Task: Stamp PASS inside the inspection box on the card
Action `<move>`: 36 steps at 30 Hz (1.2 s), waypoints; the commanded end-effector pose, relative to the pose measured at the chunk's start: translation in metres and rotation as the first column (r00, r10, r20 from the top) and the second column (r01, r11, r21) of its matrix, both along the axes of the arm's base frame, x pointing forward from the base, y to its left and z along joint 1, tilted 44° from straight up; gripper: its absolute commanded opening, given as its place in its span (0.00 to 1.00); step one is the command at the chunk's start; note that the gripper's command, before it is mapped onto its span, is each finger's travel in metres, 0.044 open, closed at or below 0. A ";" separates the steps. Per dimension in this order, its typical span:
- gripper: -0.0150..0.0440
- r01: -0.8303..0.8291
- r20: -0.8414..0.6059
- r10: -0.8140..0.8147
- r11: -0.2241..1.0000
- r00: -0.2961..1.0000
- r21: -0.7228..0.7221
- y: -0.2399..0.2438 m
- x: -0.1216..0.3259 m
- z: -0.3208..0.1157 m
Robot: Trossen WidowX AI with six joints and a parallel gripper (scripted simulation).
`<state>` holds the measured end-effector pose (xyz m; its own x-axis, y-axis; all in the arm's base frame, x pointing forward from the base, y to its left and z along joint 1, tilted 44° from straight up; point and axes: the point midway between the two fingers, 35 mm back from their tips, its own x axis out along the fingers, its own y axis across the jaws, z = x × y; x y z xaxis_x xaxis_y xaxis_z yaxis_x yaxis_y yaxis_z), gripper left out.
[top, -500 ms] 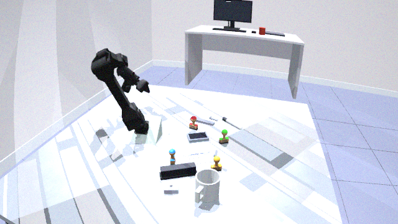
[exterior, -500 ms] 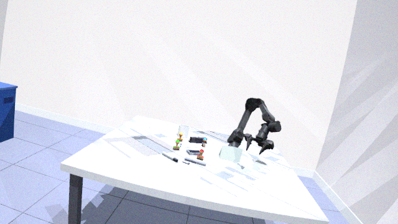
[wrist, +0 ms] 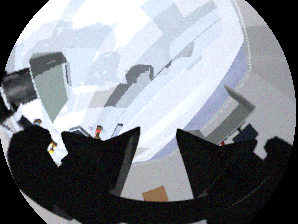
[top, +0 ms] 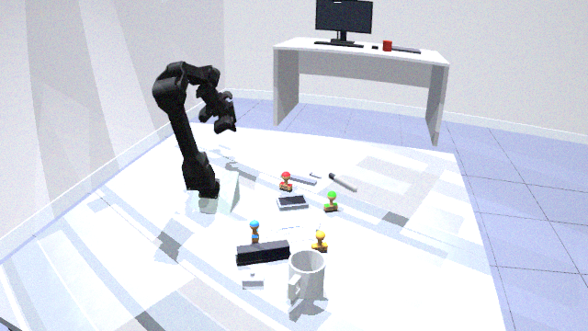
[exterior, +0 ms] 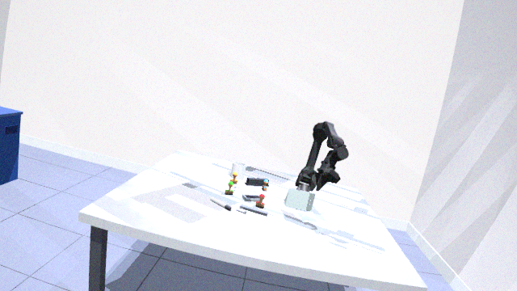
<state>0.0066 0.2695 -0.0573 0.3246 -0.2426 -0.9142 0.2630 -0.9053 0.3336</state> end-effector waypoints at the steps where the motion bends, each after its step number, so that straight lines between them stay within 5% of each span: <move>1: 0.63 0.384 0.100 -0.390 0.920 0.915 0.077 0.004 0.059 0.007; 6: 0.63 0.664 0.164 -0.692 0.721 0.703 0.199 0.003 0.110 0.016; 15: 0.63 0.864 0.170 -0.985 0.089 0.004 0.496 -0.027 0.214 0.038; 25: 0.63 0.539 0.016 -0.772 -0.430 -0.636 0.724 -0.078 0.291 0.057; 36: 0.63 -0.062 -0.261 -0.269 -0.576 -0.927 0.815 -0.151 0.350 0.077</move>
